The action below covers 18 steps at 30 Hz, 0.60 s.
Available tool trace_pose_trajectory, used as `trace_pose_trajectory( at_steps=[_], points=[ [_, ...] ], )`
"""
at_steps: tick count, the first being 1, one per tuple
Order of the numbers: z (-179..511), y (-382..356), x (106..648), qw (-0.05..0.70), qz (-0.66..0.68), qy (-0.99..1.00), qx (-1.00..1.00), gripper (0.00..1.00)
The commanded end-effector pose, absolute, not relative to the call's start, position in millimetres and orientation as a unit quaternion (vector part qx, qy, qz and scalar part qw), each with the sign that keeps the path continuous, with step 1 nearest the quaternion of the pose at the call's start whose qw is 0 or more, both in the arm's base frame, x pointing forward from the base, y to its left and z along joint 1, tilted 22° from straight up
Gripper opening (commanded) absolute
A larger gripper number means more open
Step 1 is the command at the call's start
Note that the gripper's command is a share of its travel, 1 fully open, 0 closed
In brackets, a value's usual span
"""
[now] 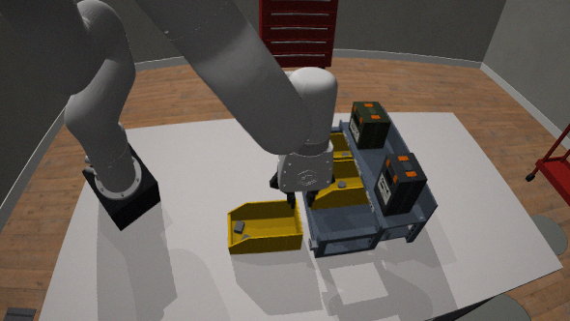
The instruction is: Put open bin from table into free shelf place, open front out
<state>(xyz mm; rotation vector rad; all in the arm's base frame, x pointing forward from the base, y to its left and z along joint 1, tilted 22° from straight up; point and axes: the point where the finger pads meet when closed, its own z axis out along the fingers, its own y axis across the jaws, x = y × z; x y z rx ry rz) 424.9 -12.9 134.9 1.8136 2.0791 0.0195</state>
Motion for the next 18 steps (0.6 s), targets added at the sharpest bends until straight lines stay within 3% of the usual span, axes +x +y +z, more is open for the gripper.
trace_pose_trajectory(
  at_steps=[1,18],
  points=[
    [136.3,-12.7,426.0,0.191,0.008,0.74,0.645,0.33],
    [127.1,-15.1,429.1,0.191,0.008,0.74,0.645,0.33]
  ],
)
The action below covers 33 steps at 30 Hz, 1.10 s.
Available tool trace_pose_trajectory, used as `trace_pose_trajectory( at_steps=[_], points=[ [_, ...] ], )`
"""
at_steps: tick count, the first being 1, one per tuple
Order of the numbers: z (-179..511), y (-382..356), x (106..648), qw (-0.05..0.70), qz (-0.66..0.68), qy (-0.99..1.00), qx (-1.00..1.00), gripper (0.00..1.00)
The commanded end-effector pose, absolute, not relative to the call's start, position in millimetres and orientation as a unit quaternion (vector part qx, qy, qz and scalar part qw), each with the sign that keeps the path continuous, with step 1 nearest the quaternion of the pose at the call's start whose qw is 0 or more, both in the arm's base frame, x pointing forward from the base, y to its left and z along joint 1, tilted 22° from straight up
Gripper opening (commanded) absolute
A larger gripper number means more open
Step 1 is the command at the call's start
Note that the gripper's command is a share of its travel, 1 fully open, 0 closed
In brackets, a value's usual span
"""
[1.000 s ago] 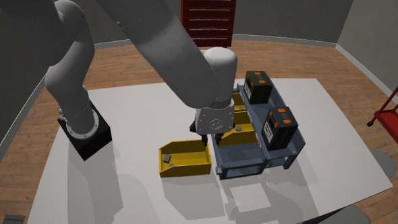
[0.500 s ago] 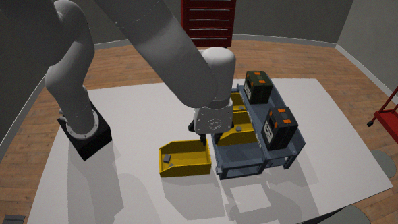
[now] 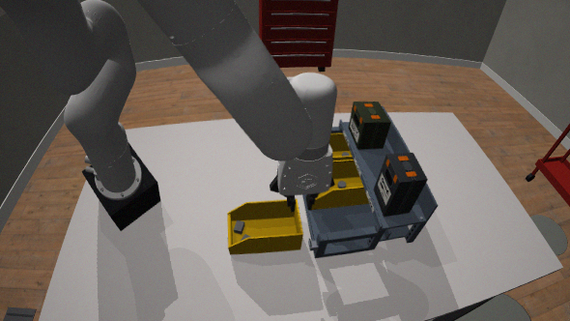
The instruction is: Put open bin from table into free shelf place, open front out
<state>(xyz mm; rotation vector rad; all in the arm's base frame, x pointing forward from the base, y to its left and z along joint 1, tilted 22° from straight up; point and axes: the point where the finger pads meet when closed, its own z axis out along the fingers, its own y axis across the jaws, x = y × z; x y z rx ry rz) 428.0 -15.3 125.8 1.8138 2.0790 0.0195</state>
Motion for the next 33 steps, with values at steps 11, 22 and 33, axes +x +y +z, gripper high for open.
trace_pose_trajectory(
  at_steps=[11,22,33],
  points=[
    [118.0,-17.4,432.2,0.191,0.008,0.74,0.645,0.33],
    [118.0,-17.4,432.2,0.191,0.008,0.74,0.645,0.33],
    [108.9,-19.8,435.3,0.191,0.008,0.74,0.645,0.33]
  ],
)
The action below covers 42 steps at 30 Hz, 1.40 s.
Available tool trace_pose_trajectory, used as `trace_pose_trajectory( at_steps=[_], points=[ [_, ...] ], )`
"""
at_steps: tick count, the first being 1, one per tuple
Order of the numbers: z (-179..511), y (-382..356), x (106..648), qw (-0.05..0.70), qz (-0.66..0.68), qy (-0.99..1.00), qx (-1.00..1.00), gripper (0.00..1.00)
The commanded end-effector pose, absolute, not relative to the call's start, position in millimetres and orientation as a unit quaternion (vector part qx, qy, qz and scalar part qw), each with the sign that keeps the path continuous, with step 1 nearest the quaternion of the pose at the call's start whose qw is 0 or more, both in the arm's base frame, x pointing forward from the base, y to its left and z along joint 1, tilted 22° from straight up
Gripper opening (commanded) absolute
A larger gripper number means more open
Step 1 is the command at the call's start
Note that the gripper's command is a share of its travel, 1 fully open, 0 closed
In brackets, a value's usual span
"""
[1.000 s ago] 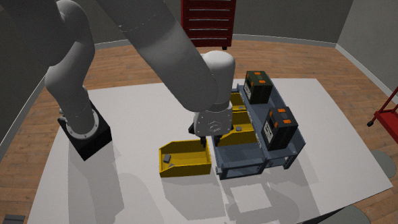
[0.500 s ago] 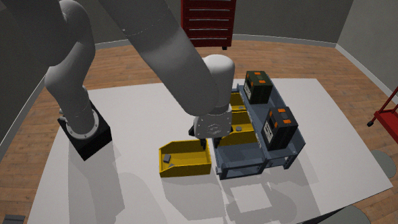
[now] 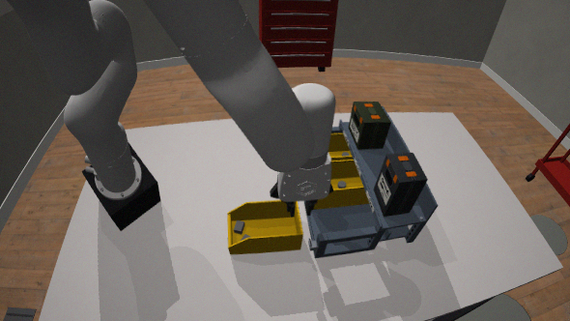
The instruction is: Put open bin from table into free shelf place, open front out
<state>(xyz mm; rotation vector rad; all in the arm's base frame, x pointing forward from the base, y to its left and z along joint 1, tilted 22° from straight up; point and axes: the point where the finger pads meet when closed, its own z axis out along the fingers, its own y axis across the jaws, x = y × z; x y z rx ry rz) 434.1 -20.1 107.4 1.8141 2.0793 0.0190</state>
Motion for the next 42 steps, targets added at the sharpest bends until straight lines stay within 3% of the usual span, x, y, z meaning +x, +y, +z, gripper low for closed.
trace_pose_trajectory(
  at_steps=[1,42],
  points=[
    [108.9,-19.8,435.3,0.191,0.008,0.74,0.645,0.33],
    [87.0,-25.5,442.7,0.191,0.008,0.74,0.645,0.33]
  ],
)
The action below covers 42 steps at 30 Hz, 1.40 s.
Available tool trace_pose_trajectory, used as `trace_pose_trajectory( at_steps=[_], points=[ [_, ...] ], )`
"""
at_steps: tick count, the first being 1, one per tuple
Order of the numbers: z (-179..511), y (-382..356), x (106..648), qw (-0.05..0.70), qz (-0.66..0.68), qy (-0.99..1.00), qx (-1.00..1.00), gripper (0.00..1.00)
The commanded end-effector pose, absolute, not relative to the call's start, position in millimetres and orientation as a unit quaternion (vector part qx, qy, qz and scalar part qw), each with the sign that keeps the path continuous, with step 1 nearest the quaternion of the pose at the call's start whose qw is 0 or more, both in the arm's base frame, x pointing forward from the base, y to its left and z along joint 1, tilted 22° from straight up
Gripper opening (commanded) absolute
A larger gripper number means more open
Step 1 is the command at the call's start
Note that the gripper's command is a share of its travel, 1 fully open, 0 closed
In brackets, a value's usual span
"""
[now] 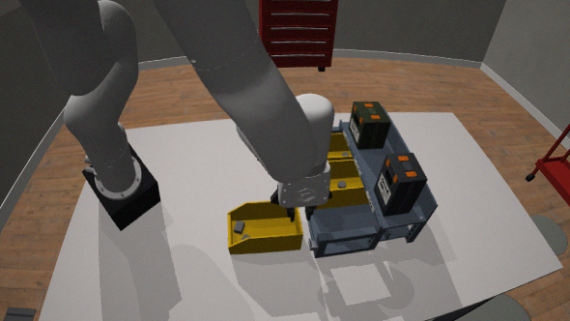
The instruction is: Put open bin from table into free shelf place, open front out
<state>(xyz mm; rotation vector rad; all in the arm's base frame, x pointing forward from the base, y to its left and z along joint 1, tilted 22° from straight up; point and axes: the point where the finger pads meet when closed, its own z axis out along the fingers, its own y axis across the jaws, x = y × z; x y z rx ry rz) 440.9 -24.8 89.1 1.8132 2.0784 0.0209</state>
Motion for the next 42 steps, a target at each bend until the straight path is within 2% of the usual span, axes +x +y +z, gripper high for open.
trace_pose_trajectory(
  at_steps=[1,32,33,42],
  points=[
    [85.2,-26.0,443.2,0.191,0.008,0.74,0.645,0.33],
    [72.3,-29.3,447.3,0.191,0.008,0.74,0.645,0.33],
    [72.4,-29.3,447.3,0.191,0.008,0.74,0.645,0.0],
    [72.4,-29.3,447.3,0.191,0.008,0.74,0.645,0.0]
  ],
)
